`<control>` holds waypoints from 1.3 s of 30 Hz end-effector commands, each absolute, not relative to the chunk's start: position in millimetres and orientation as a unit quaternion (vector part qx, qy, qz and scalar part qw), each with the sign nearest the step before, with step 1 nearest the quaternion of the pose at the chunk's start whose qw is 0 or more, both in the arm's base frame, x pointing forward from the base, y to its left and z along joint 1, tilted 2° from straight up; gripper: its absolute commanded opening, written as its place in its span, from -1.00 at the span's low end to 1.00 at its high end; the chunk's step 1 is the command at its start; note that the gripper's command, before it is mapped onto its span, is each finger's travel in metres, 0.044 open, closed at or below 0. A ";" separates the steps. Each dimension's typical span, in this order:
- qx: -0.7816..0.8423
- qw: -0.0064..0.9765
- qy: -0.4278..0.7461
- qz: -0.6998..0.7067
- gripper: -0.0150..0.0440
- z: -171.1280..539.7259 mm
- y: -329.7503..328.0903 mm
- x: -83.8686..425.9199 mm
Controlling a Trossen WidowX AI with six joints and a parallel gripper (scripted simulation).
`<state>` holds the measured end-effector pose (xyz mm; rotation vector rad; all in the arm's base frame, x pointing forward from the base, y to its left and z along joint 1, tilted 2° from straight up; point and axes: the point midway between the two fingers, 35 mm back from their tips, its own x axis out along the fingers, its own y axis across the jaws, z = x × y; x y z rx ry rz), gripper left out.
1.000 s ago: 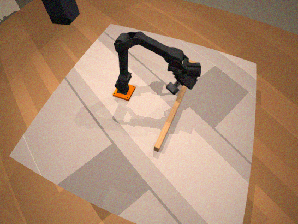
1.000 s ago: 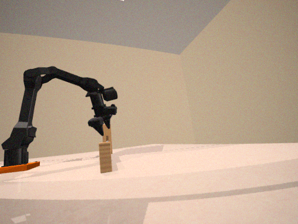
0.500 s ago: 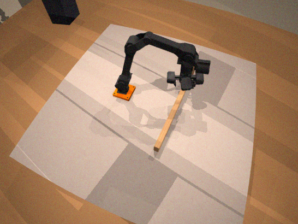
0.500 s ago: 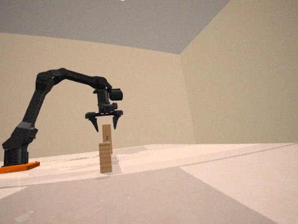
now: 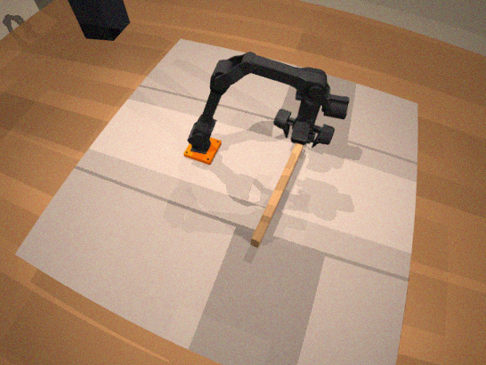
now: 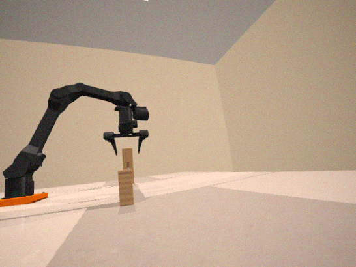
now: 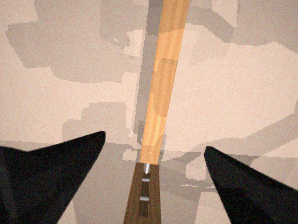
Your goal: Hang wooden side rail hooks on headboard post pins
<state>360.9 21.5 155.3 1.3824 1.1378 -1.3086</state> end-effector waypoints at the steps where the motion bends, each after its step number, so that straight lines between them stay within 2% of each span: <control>1: 0.557 0.443 0.457 -0.533 1.00 137.8 21.4 360.6; 39: 0.557 0.443 0.457 -0.533 1.00 72.1 23.8 362.5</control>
